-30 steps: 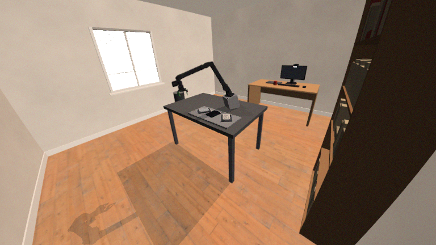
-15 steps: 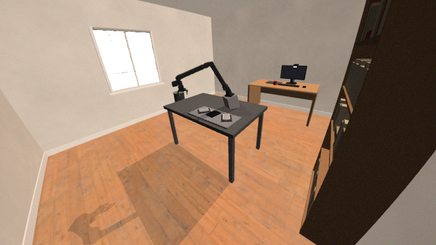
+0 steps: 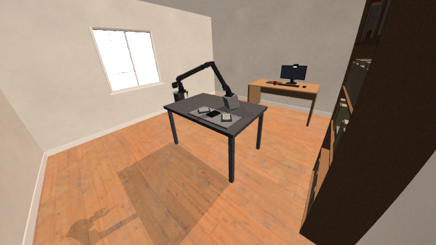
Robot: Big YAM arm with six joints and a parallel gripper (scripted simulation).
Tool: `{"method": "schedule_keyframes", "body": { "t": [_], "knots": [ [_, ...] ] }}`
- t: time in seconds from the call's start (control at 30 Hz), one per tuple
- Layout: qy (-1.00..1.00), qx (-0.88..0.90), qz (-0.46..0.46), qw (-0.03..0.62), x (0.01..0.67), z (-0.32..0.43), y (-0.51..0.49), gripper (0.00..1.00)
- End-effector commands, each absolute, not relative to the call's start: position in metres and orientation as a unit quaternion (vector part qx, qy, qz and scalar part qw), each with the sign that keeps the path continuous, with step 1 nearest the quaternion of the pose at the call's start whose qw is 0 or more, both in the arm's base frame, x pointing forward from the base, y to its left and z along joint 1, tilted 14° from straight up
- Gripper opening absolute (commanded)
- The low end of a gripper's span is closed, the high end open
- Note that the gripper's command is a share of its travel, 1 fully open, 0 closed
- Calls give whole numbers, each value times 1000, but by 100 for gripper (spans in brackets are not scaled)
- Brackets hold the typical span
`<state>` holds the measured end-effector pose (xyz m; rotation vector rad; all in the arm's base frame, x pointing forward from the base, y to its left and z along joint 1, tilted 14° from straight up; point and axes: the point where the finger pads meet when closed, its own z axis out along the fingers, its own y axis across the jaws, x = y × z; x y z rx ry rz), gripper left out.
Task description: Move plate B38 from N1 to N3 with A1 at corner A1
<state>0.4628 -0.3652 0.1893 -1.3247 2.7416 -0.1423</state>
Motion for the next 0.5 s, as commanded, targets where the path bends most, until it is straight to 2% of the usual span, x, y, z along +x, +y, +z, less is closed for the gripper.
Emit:
{"method": "schedule_keyframes", "body": {
  "t": [0.0,0.47],
  "knots": [
    [902,-423,-68,58,470,206,-350,100],
    [905,-418,-64,56,495,184,-298,100]
  ]
}}
